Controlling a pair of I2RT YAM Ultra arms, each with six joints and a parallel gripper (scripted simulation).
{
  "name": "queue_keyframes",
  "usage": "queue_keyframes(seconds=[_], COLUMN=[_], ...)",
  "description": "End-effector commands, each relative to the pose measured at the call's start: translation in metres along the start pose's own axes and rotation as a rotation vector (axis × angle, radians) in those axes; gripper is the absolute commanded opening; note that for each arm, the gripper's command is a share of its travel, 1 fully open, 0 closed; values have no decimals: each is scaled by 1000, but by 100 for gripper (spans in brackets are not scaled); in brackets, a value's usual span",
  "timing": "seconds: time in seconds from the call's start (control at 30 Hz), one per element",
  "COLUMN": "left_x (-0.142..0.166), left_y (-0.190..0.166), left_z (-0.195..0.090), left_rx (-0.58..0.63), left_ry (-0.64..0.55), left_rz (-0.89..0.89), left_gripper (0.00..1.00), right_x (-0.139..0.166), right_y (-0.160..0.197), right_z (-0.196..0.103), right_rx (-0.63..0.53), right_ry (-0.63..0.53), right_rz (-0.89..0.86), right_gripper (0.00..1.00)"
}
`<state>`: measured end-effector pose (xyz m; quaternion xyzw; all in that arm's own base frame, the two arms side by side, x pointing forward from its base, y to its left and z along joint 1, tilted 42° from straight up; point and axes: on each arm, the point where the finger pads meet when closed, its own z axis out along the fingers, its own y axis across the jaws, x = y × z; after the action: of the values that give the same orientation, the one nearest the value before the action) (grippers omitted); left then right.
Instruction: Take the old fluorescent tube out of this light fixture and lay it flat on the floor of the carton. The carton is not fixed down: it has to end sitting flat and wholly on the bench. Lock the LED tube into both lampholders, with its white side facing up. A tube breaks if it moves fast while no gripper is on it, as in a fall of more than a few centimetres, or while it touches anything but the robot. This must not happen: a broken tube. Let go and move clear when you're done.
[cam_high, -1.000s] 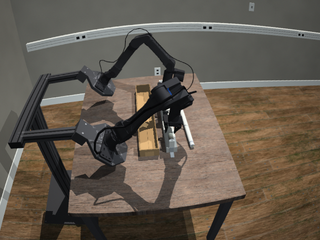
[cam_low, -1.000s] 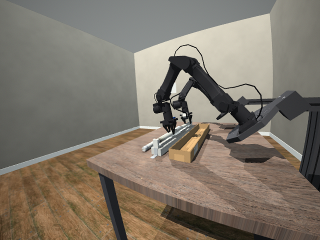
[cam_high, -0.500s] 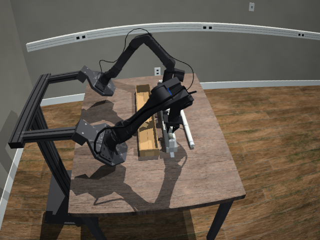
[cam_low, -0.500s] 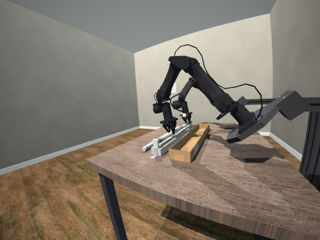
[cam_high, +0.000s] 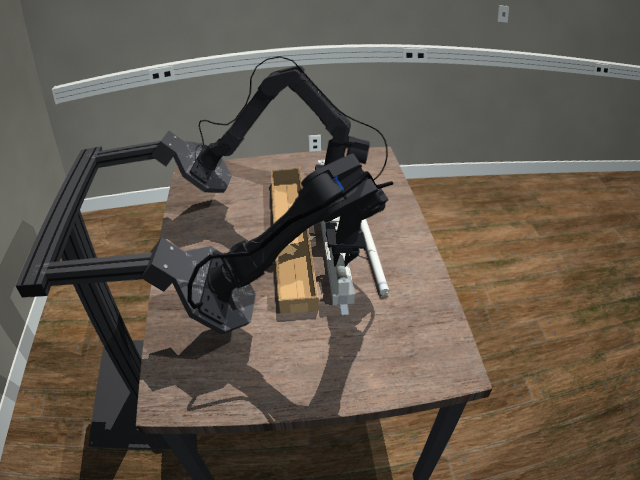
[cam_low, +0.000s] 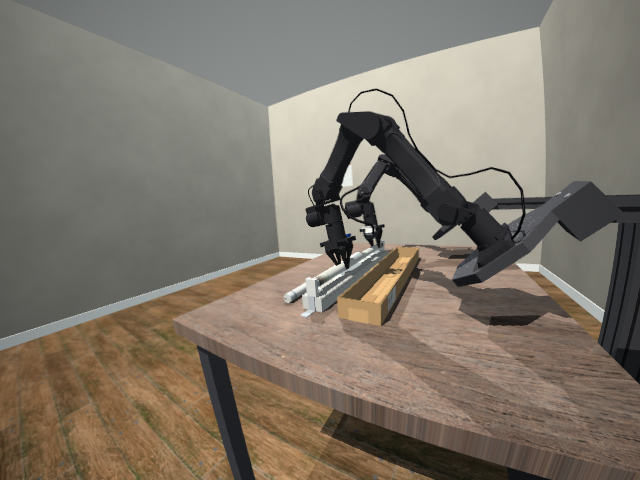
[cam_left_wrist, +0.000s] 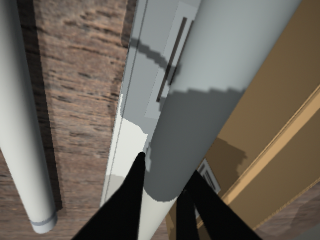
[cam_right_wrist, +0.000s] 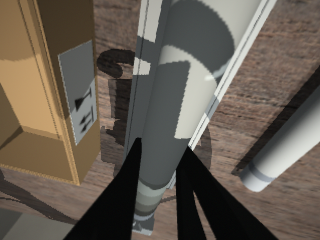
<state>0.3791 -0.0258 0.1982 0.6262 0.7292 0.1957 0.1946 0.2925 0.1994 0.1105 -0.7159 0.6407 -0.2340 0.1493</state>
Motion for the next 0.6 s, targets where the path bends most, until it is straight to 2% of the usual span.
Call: queue_keyframes(seconds=[0.0,0.13,0.17,0.37,0.5,0.57], left_x=[-10,-8,-9,-7,-8,-7], left_y=[16,0,8,-2,6,1], left_z=[-22,-10,-14,-9,-13,-9], left_rx=[-76,-34,-53,-34,-55,-44], left_ry=[-41,-29,-34,-28,-31,-27], left_rz=[16,20,18,21,19,20], left_gripper=[11,11,11,11,11,11], right_x=[-8,-10,-9,-4,-8,-4], right_y=[0,-3,-1,7,-3,6], right_z=[-10,-12,-11,-6,-12,-6], right_rx=[21,29,27,19,39,30], right_ry=[-46,-49,-46,-27,-41,-22], right_rz=[-3,1,-2,-13,-2,-12], right_gripper=[11,11,11,11,11,11])
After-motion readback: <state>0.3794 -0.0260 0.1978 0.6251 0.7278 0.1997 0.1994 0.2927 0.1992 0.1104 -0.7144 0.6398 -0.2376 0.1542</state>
